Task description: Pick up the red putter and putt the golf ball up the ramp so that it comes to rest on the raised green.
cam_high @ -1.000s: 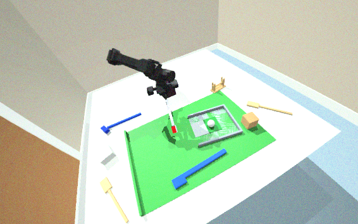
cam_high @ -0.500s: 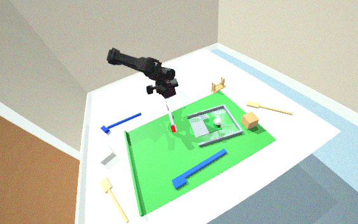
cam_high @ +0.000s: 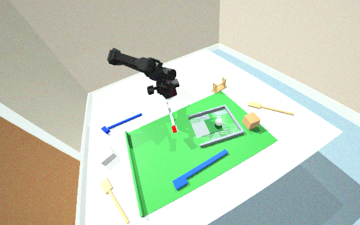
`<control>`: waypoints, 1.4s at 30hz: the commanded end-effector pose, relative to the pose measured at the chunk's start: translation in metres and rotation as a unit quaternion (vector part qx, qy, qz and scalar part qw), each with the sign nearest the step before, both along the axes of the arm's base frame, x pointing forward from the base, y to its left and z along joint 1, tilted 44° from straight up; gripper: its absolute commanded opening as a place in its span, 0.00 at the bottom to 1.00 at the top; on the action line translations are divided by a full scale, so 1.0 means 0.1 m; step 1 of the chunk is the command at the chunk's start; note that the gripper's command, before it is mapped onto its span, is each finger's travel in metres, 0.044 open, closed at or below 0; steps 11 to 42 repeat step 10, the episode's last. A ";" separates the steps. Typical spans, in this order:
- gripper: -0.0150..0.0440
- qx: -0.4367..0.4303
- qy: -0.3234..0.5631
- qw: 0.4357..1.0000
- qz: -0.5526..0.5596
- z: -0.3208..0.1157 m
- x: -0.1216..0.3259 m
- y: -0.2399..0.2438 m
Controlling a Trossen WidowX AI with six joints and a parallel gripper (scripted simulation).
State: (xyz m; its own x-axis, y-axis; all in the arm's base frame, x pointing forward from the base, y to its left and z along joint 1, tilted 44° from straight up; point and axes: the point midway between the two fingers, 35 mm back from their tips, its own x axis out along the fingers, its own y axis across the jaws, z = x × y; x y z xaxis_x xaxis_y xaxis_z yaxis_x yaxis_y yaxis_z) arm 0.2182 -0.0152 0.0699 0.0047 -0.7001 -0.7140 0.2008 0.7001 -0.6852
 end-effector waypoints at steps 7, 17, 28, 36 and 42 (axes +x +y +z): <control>0.25 0.000 0.001 1.000 0.003 0.00 0.00 0.00; 0.25 0.000 0.001 1.000 0.003 0.00 0.00 0.00; 0.25 0.000 0.001 1.000 0.003 0.00 0.00 0.00; 0.25 0.000 0.001 1.000 0.003 0.00 0.00 0.00; 0.25 0.000 0.001 1.000 0.003 0.00 0.00 0.00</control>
